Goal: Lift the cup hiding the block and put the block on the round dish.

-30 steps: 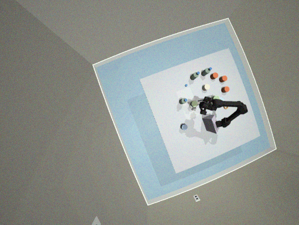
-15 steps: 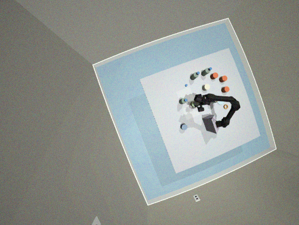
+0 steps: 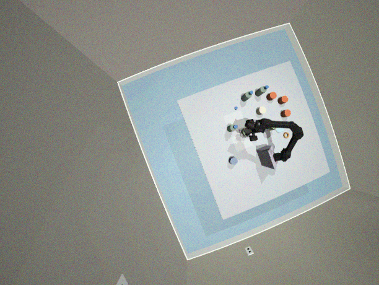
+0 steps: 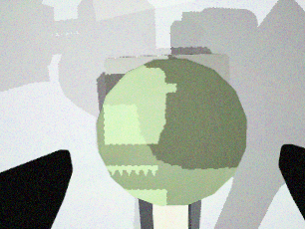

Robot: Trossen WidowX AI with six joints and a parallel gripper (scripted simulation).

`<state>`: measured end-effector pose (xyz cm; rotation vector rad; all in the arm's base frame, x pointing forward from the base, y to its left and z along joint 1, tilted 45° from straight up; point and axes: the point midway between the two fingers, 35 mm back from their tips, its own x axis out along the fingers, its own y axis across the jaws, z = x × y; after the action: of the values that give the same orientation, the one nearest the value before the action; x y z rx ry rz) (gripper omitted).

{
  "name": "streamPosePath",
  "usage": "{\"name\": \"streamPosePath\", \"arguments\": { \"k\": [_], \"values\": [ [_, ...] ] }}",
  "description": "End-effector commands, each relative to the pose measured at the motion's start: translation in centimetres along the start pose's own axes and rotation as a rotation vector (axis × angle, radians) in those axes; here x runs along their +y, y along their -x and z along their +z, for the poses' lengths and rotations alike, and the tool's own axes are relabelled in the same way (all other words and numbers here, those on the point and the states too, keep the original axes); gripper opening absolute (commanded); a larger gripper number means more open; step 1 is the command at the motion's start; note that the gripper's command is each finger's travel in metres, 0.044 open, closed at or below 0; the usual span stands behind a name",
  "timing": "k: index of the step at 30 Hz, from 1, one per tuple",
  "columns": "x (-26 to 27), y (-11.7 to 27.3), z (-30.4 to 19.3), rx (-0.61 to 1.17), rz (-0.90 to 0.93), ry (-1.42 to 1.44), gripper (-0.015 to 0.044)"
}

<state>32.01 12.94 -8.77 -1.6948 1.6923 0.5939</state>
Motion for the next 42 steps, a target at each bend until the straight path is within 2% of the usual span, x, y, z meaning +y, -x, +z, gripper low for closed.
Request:
{"name": "streamPosePath", "arguments": {
  "k": [1,35,38,42],
  "values": [
    [0.0,-0.8,-0.1,0.007,0.0,0.007,0.044],
    [0.1,-6.0,-0.3,0.01,0.0,0.007,0.044],
    [0.1,-6.0,-0.3,0.01,0.0,0.007,0.0361],
    [0.1,-6.0,-0.3,0.01,0.0,0.007,0.0335]
  ]
}}
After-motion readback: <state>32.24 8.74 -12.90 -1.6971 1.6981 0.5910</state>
